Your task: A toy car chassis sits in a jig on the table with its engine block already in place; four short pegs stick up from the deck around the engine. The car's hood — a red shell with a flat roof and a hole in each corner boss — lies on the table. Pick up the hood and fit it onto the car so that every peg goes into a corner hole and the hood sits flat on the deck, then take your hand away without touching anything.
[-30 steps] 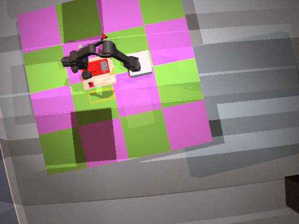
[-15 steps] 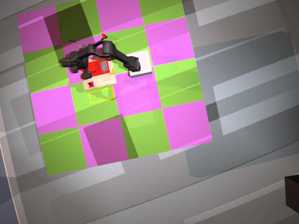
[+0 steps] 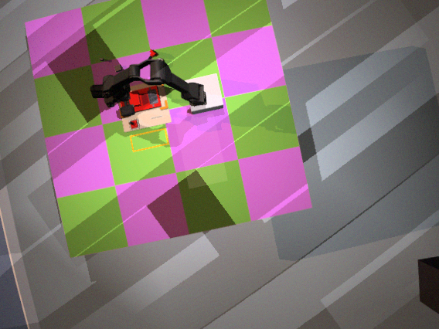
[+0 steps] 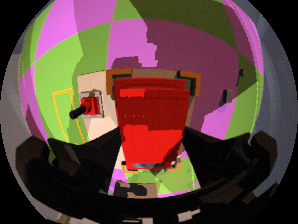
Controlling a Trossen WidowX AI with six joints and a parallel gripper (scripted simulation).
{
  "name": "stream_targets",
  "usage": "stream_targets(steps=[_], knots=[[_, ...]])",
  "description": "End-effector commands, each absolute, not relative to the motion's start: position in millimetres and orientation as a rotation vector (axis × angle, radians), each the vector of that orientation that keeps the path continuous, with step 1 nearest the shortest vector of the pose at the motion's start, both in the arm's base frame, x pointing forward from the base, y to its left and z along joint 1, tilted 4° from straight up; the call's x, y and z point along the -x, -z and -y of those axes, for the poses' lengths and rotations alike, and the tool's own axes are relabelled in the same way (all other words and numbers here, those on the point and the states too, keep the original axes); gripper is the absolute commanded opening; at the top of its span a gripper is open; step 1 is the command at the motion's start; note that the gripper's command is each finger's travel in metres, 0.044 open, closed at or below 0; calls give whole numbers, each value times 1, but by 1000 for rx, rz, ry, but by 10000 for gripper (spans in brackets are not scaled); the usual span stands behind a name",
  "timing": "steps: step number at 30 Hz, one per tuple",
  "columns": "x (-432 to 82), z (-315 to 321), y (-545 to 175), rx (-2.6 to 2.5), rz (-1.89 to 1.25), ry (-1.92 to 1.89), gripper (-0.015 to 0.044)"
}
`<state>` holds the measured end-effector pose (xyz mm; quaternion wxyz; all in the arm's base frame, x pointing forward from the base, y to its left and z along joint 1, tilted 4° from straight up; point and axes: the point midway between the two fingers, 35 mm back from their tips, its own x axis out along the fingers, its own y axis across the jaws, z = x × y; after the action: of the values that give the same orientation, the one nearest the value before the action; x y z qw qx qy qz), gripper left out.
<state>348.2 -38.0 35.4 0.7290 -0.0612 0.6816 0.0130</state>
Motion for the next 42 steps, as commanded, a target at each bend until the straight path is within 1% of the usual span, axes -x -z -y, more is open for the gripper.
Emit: stream_targets(steps=[1,42], knots=[[-349,38,-35,137,-1500,-35,0],[-351,39,-16,137,-1500,-34,0]])
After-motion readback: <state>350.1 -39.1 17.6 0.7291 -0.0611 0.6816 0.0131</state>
